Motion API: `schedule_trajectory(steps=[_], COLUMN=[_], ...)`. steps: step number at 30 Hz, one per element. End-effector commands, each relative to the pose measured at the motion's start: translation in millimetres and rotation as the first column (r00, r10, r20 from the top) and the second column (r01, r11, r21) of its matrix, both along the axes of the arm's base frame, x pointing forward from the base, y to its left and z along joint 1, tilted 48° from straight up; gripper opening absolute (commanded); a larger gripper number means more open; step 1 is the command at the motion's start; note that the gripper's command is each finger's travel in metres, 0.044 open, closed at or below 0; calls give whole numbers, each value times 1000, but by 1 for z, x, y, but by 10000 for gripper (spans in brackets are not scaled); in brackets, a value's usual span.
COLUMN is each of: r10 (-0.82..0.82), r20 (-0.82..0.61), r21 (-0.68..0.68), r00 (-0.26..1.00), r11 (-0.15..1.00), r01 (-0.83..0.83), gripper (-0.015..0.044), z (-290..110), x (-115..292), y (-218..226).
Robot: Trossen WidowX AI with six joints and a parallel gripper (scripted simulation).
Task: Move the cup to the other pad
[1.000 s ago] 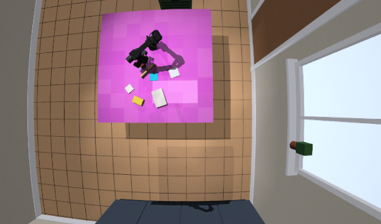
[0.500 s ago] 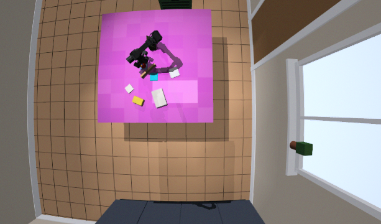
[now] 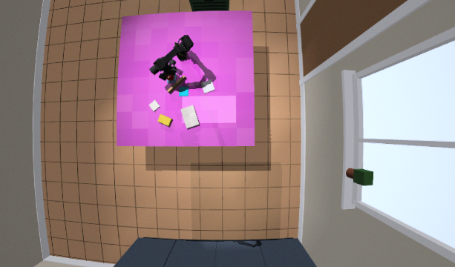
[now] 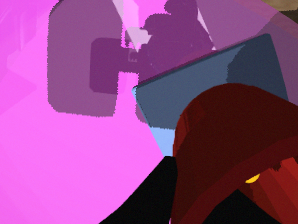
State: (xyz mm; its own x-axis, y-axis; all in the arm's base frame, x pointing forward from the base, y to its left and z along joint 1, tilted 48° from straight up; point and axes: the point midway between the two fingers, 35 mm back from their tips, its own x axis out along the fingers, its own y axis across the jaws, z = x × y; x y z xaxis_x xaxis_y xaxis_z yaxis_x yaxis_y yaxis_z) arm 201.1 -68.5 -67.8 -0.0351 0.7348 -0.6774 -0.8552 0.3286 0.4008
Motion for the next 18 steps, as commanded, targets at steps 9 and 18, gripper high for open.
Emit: schedule_trajectory(steps=[9, 18], r10=[-4, -5], r20=[9, 9], r21=[-9, -8], r00=[1000, 1000], r11=[1000, 1000], r01=[4, 5], gripper=[0, 0], z=[29, 36], x=[3, 1], y=[-33, -37])
